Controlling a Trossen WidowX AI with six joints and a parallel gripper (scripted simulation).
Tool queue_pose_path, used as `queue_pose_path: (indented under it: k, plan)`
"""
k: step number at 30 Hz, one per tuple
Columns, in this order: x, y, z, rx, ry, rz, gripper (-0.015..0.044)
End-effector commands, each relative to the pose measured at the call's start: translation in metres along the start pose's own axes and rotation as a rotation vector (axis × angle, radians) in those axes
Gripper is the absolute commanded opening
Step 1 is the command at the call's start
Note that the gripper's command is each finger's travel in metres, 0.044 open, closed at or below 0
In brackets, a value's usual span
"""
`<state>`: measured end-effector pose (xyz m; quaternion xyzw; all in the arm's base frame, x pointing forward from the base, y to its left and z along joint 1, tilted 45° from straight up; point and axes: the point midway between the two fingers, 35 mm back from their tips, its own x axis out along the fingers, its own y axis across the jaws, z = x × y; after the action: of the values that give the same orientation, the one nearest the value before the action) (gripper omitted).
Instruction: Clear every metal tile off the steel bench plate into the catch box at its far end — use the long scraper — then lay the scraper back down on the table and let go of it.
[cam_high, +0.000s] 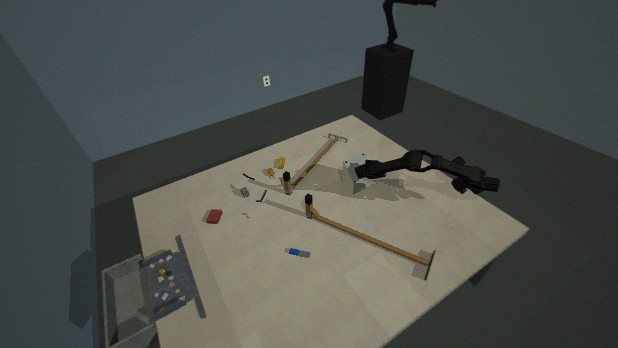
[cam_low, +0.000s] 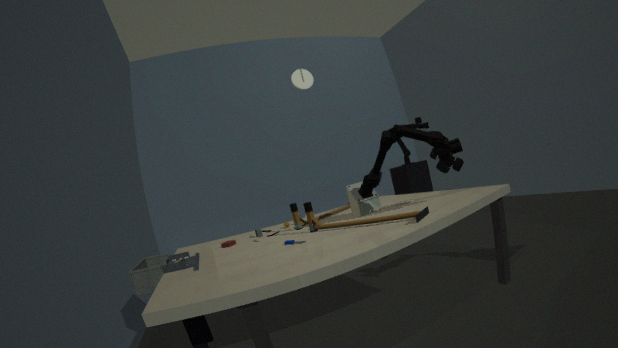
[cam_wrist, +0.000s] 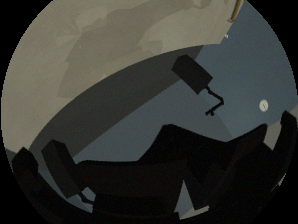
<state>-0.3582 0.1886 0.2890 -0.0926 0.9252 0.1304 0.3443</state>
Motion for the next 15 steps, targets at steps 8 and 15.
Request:
queue_pose_path:
  k: [8,15]
  plan:
    - [-0.016,0.022,0.013,-0.066,-0.011,0.074,0.0000]
    - [-0.026,0.034,0.022,-0.105,-0.020,0.117,0.0000]
